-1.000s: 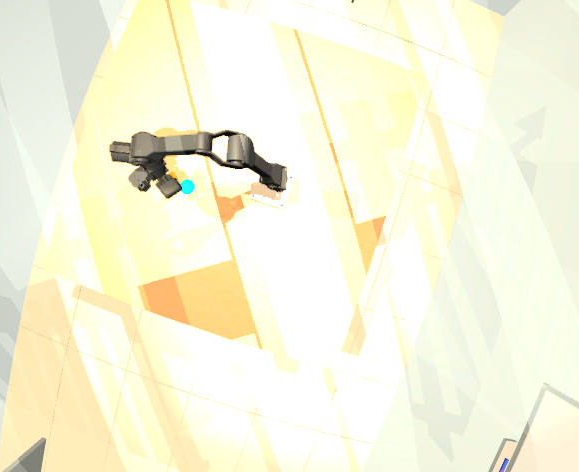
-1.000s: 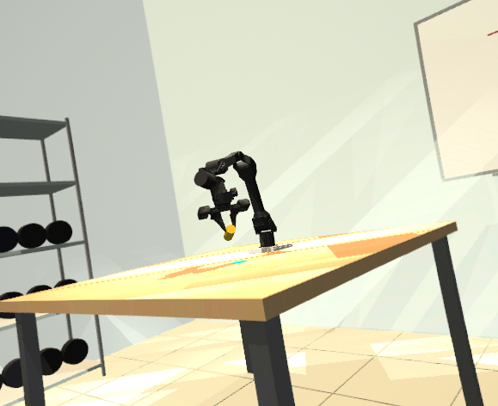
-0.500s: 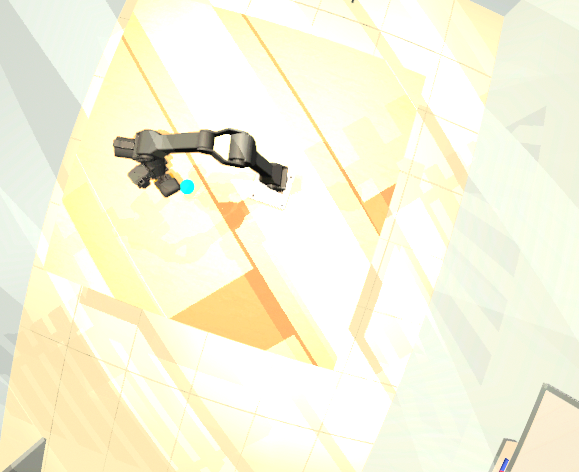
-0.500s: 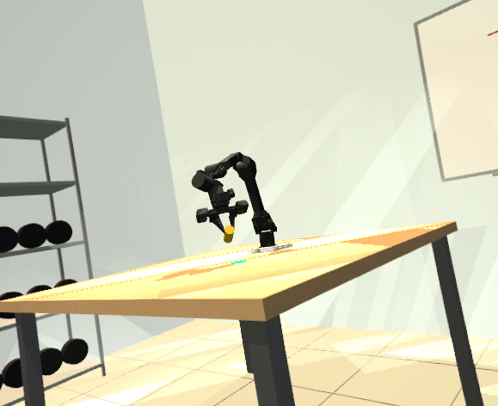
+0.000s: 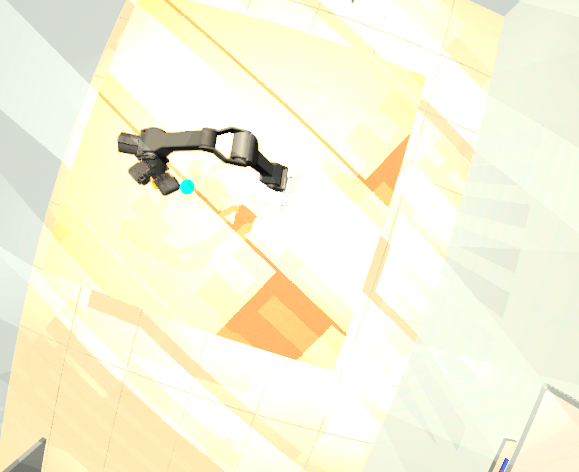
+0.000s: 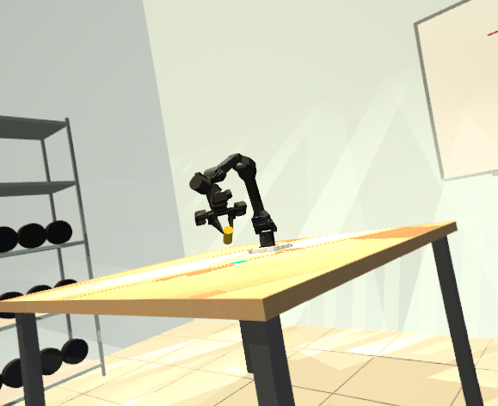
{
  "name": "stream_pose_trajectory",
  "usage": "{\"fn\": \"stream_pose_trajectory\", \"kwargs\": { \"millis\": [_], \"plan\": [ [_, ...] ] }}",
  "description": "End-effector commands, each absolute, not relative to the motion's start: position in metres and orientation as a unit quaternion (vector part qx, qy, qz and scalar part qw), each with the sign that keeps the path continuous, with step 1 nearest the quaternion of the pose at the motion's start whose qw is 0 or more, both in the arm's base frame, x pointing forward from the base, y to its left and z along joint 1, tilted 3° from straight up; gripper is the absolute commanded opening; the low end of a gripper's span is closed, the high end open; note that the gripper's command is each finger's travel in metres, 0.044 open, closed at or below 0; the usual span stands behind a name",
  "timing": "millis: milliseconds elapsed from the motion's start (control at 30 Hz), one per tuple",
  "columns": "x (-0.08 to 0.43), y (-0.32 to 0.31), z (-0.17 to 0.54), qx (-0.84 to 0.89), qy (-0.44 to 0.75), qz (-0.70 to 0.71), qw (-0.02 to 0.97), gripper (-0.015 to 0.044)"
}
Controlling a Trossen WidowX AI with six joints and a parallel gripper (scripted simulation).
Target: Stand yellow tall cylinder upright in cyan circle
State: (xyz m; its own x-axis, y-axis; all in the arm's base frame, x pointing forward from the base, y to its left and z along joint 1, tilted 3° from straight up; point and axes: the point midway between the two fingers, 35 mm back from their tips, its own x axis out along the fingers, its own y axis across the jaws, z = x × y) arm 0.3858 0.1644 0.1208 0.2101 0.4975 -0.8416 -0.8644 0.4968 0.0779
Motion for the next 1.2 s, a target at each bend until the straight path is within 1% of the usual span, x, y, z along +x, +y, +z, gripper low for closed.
{"fn": "stream_pose_trajectory", "kwargs": {
  "millis": [0, 1167],
  "plan": [
    [0.3869, 0.1643, 0.1207, -0.201, 0.425, 0.457, 0.755, 0.0105],
    [0.3953, 0.1592, 0.1204, -0.132, 0.341, 0.478, 0.799, 0.0105]
  ]
}}
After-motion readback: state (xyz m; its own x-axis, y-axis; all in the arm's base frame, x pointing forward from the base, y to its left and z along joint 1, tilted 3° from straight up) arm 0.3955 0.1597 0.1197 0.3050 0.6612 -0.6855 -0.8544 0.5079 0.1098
